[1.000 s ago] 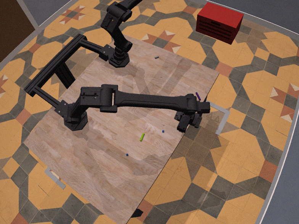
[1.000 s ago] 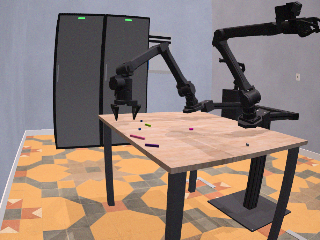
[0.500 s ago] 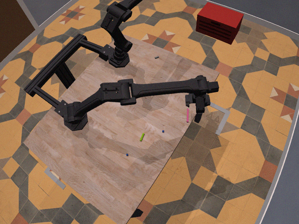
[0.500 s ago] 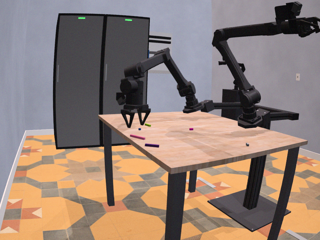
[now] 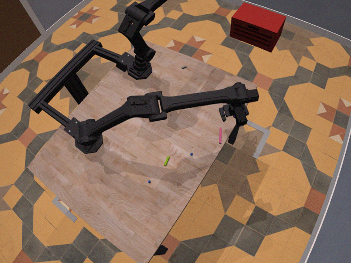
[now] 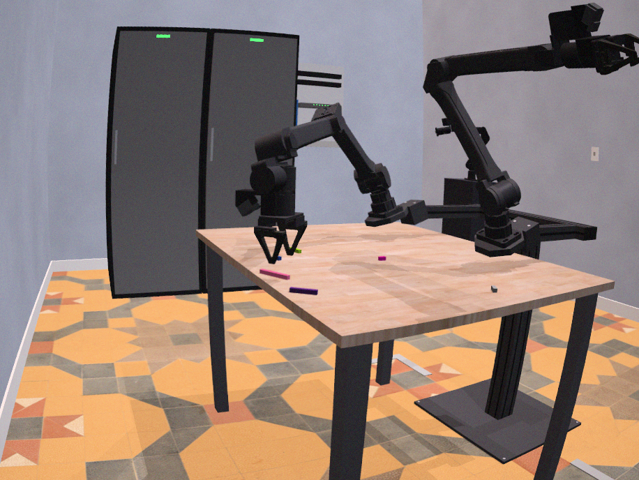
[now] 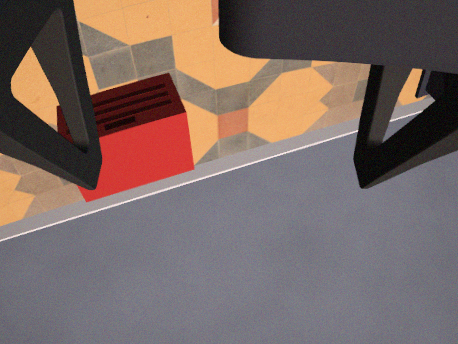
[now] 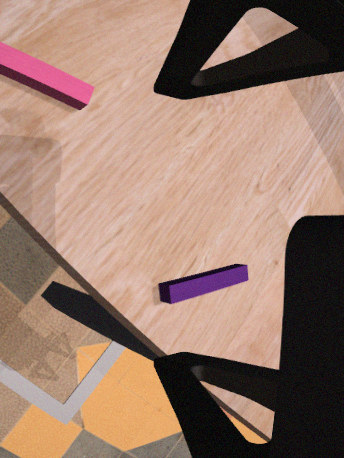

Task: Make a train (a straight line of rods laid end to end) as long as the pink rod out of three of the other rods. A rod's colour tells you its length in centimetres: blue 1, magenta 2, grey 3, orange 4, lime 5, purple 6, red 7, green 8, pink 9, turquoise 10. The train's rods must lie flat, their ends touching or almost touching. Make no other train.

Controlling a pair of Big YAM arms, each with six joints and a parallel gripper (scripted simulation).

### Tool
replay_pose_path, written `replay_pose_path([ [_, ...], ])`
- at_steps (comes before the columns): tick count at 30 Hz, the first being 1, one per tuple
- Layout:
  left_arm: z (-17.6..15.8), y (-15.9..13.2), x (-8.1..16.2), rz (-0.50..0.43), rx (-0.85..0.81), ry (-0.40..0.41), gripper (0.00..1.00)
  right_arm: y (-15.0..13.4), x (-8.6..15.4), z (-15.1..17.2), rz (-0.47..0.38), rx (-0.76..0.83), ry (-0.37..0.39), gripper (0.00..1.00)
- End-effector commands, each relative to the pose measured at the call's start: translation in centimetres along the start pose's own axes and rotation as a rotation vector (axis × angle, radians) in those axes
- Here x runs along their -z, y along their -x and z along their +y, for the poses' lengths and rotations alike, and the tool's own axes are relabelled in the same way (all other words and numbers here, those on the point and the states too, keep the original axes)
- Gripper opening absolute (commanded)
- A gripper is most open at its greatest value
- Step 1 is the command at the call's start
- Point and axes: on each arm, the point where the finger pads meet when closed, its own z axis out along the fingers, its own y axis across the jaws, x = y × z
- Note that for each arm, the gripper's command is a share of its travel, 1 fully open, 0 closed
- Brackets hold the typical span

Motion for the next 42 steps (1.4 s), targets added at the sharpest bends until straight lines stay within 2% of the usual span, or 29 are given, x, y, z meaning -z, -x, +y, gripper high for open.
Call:
replay_pose_path([
  [1, 0.7, 1.1, 0.7, -0.032, 0.015, 0.017, 1.0, 0.0, 3.4, 1.8, -0.001, 0.019, 0.058, 1.0],
  [5, 0.7, 1.1, 0.7, -0.032, 0.015, 0.017, 1.0, -0.6, 3.6, 1.9, 0.001, 0.026, 0.061, 1.0],
  [9, 0.7, 1.1, 0.7, -0.032, 0.015, 0.017, 1.0, 1.5, 2.9, 1.7, -0.004, 0.0, 0.052, 1.0],
  [14, 0.7, 1.1, 0.7, -0.032, 0.015, 0.017, 1.0, 0.5, 3.2, 1.8, -0.002, 0.013, 0.056, 1.0],
  [42, 0.7, 1.1, 0.7, -0.032, 0.015, 0.017, 1.0, 0.4, 3.2, 1.8, -0.001, 0.013, 0.057, 1.0],
])
